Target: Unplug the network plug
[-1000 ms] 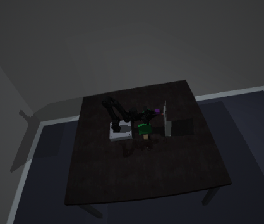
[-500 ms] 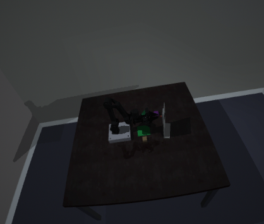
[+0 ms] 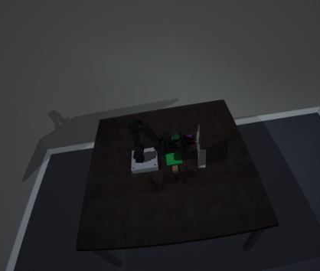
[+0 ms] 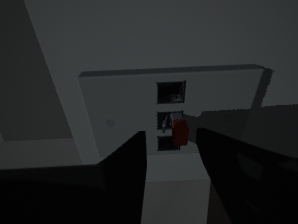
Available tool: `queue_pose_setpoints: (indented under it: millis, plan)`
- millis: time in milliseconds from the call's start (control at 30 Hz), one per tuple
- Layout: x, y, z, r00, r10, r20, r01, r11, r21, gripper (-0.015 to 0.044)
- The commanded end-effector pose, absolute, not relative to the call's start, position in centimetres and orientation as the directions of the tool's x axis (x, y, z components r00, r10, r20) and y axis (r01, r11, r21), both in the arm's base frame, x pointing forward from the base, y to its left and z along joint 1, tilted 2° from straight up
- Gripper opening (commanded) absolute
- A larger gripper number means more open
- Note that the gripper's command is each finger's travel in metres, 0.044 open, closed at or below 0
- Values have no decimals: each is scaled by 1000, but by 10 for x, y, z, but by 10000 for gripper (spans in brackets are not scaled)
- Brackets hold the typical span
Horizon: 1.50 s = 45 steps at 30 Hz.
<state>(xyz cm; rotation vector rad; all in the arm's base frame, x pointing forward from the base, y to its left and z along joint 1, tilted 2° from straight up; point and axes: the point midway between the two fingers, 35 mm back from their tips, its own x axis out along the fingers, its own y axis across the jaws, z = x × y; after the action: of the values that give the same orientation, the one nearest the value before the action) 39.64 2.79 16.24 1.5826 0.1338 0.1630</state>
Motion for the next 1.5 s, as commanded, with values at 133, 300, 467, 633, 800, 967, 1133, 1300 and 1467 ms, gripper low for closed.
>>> queue_pose_setpoints:
  millis: [133, 300, 467, 633, 800, 967, 1133, 1300, 1467]
  plan:
    - [408, 28, 158, 981, 193, 12, -8, -23, 1000, 156]
    - [408, 28, 158, 981, 193, 12, -8, -23, 1000, 129]
    - [408, 28, 158, 981, 193, 12, -8, -23, 1000, 96]
    - [408, 28, 158, 981, 193, 12, -8, -23, 1000, 63]
    - [408, 28, 158, 981, 193, 12, -8, -23, 1000, 29]
    - [408, 28, 158, 981, 193, 12, -8, -23, 1000, 0]
    - [408, 28, 158, 981, 193, 12, -8, -23, 1000, 0]
    - [405, 27, 158, 981, 193, 12, -7, -23, 1000, 0]
    - [402, 27, 158, 981, 193, 11, -7, -23, 1000, 0]
